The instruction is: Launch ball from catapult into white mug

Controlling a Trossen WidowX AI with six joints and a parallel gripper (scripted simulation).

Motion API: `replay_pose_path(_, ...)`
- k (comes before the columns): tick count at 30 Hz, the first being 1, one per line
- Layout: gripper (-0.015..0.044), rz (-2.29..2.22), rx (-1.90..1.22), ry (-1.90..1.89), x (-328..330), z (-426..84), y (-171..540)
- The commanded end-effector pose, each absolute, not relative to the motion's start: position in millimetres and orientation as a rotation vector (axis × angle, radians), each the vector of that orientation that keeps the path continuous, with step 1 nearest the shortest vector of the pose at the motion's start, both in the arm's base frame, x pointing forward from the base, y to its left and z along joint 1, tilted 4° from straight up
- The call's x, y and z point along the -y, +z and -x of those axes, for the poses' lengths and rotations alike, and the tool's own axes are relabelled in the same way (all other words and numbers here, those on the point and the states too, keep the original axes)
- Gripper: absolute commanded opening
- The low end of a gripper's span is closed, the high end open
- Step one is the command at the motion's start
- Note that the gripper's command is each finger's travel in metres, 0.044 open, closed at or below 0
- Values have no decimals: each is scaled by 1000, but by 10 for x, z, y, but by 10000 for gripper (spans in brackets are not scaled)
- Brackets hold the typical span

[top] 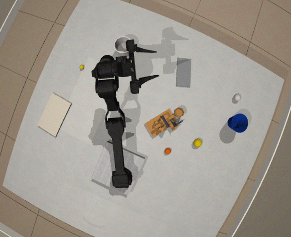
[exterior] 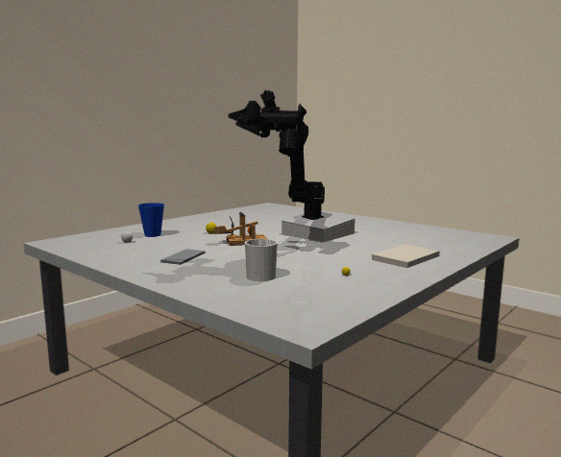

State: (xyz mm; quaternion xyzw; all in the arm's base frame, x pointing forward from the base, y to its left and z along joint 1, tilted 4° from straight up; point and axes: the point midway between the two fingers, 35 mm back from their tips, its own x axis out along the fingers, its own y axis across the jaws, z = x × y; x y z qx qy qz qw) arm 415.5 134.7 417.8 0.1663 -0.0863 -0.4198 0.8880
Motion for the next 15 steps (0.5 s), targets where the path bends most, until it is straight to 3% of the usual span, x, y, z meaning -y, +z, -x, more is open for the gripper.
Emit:
replay_pose_path(1,426,-344,179,-870,-1350,-4152,4182)
replay_pose_path(15,440,-287,210,-669,-1672,-3794,4651)
